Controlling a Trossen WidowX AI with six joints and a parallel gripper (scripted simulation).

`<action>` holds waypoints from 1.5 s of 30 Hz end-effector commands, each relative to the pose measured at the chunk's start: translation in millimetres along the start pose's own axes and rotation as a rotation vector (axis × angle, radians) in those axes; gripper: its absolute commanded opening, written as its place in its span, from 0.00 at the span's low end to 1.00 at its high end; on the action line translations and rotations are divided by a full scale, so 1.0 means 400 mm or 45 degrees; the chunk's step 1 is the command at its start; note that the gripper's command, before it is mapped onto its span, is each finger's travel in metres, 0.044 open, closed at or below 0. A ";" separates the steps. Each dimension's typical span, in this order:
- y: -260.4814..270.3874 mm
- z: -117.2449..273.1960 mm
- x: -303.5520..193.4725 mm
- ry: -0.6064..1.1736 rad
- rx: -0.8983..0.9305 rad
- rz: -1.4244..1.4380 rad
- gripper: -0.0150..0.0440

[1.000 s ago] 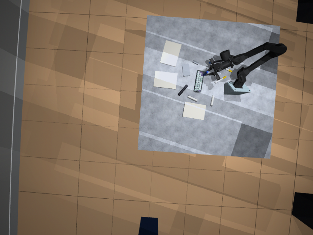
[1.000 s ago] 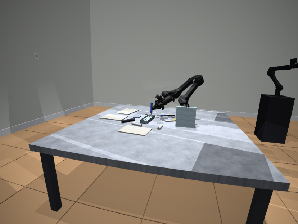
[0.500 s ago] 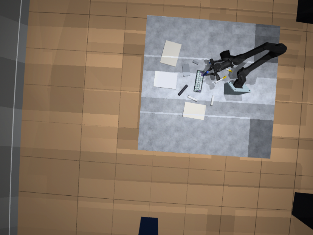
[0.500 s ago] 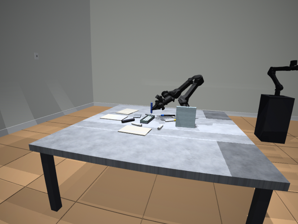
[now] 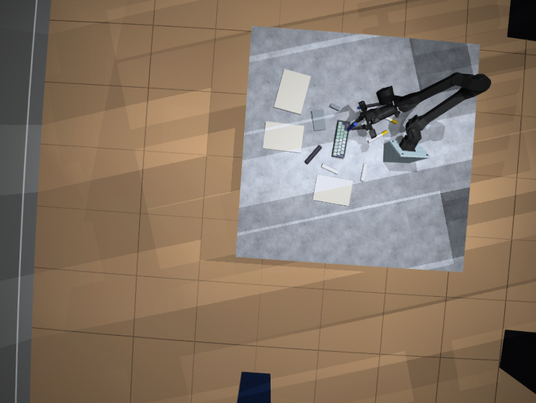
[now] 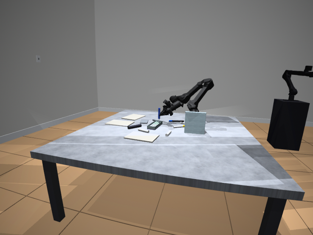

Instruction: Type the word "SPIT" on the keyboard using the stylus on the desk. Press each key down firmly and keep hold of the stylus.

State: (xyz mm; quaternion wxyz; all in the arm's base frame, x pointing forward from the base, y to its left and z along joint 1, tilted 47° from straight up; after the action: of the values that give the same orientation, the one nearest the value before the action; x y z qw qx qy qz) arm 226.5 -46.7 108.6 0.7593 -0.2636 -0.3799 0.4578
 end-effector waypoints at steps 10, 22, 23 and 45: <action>0.007 -0.009 -0.014 -0.002 0.006 0.004 0.39; 0.009 -0.014 -0.024 -0.002 0.006 0.004 0.39; 0.010 -0.015 -0.025 -0.002 0.006 0.004 0.39; 0.012 -0.023 -0.039 -0.002 0.006 0.004 0.39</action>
State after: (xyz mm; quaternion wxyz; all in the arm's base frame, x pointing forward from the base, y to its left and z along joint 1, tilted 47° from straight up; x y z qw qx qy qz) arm 228.2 -59.9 95.8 0.7586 -0.2636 -0.3803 0.4588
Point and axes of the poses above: the point midway between the two fingers, 35 mm back from their tips, its own z axis back along the fingers, its own y axis across the jaws, x = y × z, the point moved 5 cm from there along z, back along the fingers, and after that the axes turned 10 degrees about z, right-handed, at the moved point
